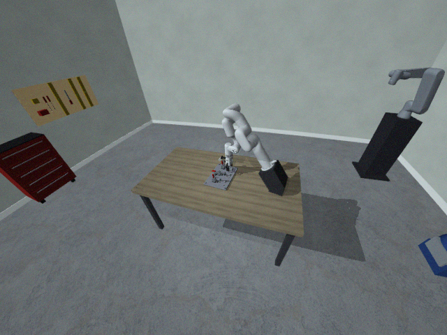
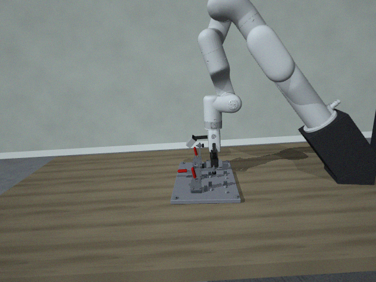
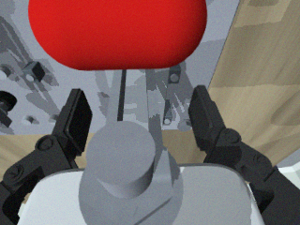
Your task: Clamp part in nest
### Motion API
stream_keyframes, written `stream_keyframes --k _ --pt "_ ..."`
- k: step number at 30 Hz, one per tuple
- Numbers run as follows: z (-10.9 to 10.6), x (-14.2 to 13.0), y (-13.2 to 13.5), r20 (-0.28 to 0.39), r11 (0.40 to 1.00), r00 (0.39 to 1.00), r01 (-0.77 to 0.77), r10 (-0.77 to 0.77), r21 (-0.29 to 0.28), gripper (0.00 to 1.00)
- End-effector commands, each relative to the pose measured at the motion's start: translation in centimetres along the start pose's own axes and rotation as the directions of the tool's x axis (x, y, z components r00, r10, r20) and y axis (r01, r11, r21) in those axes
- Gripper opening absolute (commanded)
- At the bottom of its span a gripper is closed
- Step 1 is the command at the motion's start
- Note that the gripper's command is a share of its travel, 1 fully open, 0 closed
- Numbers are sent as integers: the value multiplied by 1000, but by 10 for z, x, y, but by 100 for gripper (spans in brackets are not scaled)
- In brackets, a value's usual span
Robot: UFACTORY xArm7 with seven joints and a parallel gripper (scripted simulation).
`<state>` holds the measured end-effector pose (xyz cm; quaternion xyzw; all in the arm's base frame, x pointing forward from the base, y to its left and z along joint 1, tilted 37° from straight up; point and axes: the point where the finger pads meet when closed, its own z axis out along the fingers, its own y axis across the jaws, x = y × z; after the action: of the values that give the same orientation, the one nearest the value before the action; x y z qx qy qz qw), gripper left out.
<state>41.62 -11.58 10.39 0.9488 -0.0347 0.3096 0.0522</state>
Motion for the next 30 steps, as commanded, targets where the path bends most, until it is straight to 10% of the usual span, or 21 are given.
stream_keyframes --k 1,30 --pt "0 1 0 -2 1000 1000 0 0 -1 100" --pt "-55 1 0 -2 1000 1000 0 0 -1 100"
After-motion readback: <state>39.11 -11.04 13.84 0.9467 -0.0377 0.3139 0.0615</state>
